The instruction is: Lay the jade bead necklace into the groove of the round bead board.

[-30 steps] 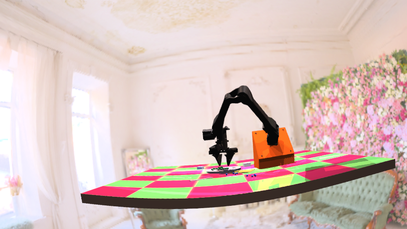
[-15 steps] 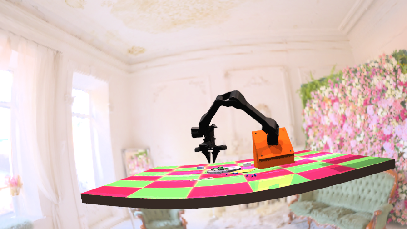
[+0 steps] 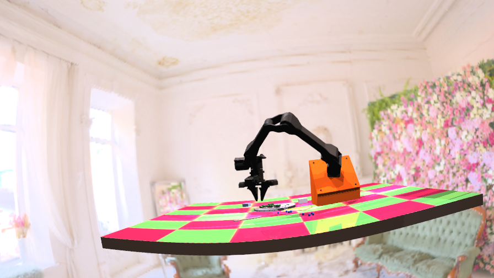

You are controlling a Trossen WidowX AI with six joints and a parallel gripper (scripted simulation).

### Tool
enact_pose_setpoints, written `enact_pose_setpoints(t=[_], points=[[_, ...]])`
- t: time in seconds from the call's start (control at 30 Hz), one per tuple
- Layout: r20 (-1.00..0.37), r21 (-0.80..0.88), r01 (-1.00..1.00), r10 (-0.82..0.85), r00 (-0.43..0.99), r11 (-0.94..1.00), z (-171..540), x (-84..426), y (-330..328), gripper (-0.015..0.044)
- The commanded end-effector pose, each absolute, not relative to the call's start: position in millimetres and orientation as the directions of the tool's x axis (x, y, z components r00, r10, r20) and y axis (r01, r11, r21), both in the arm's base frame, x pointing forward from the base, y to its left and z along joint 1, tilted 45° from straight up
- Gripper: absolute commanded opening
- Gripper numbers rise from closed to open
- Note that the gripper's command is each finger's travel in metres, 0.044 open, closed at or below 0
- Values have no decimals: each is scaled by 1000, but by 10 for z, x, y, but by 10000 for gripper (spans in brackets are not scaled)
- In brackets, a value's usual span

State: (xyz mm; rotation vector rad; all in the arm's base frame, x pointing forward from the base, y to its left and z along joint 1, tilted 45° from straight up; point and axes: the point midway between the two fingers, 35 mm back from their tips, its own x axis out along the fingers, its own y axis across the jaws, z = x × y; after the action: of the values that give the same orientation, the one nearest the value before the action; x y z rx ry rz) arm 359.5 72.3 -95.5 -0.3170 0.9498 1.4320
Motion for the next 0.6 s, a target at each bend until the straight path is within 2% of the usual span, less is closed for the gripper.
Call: enact_pose_setpoints(t=[0.0, 0.57], points=[[-708, 351, -920, 692, -140, 172, -1004, 3575, 771, 120], [-706, 354, -920, 693, -144, 169, -1170, 3536, 931, 120]])
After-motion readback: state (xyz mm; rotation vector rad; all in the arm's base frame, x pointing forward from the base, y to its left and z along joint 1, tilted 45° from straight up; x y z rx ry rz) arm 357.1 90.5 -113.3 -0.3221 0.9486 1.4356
